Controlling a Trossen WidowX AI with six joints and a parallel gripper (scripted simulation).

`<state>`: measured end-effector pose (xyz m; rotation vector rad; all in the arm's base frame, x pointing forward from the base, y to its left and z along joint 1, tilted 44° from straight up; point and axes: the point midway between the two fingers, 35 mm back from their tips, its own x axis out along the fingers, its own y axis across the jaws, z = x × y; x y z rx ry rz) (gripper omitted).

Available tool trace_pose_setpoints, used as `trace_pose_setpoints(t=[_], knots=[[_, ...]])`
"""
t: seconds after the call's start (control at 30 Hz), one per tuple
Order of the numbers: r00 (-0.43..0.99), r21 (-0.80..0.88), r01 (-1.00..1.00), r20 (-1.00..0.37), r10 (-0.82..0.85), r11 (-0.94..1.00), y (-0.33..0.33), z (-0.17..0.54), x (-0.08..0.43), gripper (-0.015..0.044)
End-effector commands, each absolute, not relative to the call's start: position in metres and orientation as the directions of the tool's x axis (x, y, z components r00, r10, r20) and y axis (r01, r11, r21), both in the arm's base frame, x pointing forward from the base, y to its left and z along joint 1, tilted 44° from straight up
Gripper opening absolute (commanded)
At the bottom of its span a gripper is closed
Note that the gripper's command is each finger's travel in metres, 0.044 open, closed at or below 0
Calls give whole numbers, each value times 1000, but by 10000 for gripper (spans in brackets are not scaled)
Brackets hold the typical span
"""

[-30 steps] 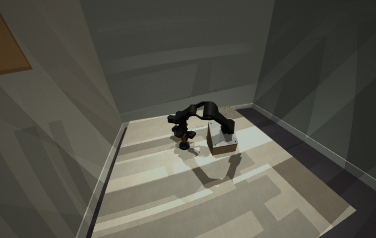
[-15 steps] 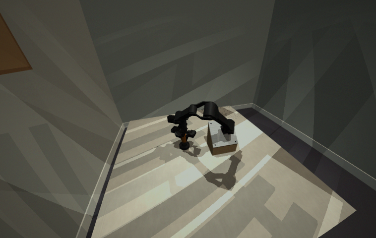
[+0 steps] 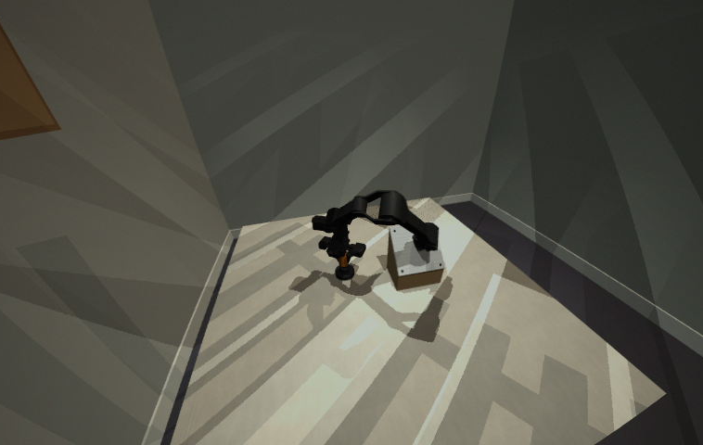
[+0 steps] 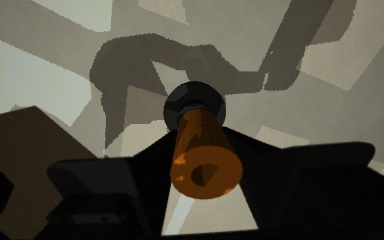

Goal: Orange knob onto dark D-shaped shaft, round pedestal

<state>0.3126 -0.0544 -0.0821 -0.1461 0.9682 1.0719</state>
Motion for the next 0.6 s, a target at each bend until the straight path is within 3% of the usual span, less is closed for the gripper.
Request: trace_pose_setpoints(t=[0.0, 0.27, 0.57], knots=[[136, 322, -798, -727, 673, 510, -55, -82, 316, 0], [136, 316, -803, -727, 673, 505, -58, -78, 313, 0], [136, 190, -902, -727, 673, 387, -56, -77, 310, 0]])
